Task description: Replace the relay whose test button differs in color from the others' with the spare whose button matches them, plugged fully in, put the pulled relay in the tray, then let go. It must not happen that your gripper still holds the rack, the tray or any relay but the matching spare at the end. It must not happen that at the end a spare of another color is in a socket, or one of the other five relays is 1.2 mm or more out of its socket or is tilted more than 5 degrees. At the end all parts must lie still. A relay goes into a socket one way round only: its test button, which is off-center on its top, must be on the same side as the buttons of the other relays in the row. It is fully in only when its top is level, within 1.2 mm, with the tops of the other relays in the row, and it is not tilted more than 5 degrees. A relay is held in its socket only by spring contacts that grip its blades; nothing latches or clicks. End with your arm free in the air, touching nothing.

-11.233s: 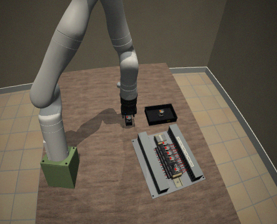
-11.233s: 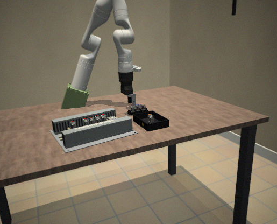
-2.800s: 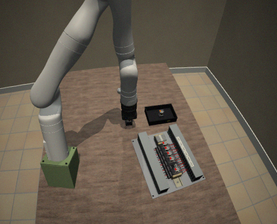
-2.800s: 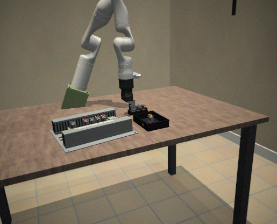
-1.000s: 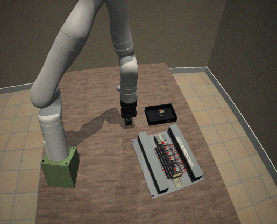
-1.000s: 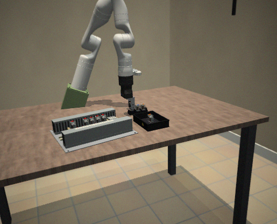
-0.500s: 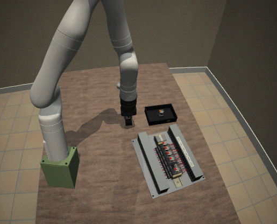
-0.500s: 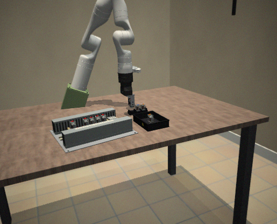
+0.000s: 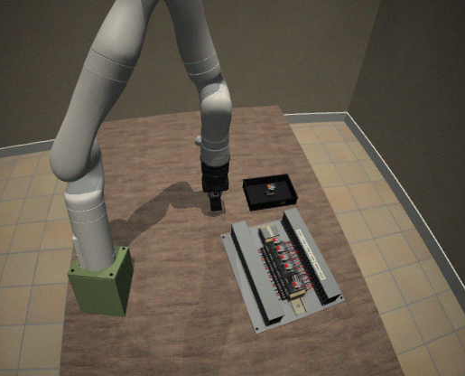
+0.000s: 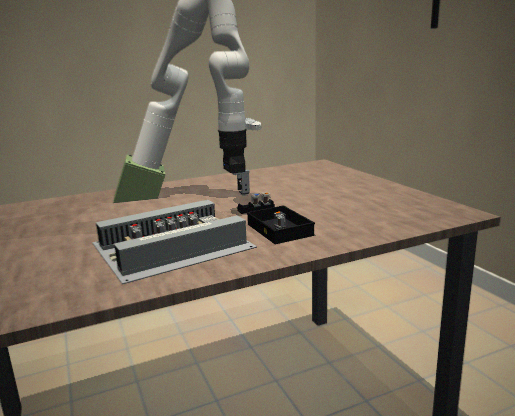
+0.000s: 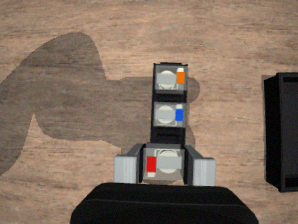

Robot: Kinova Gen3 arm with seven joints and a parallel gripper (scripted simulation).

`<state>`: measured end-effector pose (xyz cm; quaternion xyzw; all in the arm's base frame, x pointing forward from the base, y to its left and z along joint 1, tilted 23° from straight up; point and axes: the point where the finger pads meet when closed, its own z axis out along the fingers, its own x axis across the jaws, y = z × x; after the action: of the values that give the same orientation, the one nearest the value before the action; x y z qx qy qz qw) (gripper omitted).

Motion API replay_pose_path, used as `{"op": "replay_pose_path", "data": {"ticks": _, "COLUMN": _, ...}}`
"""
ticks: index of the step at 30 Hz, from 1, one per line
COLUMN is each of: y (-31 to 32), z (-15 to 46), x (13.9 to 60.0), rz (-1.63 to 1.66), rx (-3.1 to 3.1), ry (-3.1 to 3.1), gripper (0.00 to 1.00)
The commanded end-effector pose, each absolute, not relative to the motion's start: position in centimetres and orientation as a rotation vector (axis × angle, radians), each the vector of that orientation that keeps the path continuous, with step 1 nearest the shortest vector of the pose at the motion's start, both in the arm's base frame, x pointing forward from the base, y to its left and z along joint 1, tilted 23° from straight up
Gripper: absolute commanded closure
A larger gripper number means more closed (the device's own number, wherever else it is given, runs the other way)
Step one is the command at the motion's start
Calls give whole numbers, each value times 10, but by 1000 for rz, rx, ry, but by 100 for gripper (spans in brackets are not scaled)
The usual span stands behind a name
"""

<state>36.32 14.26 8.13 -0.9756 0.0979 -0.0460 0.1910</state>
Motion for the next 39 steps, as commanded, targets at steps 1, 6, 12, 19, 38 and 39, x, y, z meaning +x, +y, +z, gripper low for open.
{"op": "replay_pose_path", "data": {"ticks": 1, "y": 140, "z": 89, "x": 366, "rz": -142, "rx": -2738, "ry": 277, "gripper": 100}}
{"op": "replay_pose_path", "data": {"ticks": 6, "y": 139, "z": 90, "x": 364, "rz": -135, "rx": -2740, "ry": 277, "gripper": 100}}
{"op": "replay_pose_path", "data": {"ticks": 12, "y": 135, "z": 102, "x": 364, "rz": -138, "rx": -2739, "ry": 277, "gripper": 100}}
{"op": "replay_pose_path", "data": {"ticks": 19, "y": 131, "z": 113, "x": 364, "rz": -142, "rx": -2738, "ry": 277, "gripper": 100}}
{"op": "replay_pose_path", "data": {"ticks": 38, "y": 126, "z": 131, "x": 363, "rz": -129, "rx": -2736, "ry": 283, "gripper": 100}}
{"op": "replay_pose_path", "data": {"ticks": 39, "y": 125, "z": 131, "x": 363, "rz": -130, "rx": -2736, "ry": 282, "gripper": 100}}
